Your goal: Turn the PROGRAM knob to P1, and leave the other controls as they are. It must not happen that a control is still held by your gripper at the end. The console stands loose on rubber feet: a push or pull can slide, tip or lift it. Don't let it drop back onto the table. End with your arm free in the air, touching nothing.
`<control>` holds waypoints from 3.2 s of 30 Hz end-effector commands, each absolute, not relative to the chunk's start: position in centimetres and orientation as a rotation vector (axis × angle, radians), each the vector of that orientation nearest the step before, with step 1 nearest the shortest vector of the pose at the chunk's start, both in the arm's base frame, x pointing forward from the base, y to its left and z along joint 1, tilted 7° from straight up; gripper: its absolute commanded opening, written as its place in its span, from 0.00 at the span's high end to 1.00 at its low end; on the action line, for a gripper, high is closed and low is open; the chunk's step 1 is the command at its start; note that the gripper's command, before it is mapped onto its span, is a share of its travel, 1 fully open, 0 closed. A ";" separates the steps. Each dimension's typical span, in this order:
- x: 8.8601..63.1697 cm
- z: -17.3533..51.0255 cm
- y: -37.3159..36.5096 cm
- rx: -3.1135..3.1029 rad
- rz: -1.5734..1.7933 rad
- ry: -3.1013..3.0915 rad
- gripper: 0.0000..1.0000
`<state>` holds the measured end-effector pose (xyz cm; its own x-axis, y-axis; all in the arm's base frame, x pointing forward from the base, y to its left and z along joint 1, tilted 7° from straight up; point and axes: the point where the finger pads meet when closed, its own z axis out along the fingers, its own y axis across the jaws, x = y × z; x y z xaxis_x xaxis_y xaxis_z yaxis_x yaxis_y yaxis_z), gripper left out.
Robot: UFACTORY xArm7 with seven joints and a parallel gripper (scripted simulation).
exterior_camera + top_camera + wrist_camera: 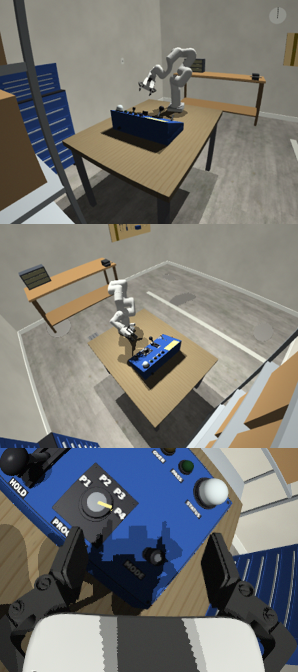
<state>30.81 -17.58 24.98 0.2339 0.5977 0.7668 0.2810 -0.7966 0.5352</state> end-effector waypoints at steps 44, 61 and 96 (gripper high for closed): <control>29.8 22.5 -19.3 2.494 1.746 0.327 0.00; 29.5 21.8 -19.7 2.551 1.780 0.185 0.00; 29.2 21.0 -20.1 2.610 1.814 0.016 0.00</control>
<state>29.17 -19.98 20.93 0.3499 -0.0089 0.9368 0.0324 -0.9992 -0.0216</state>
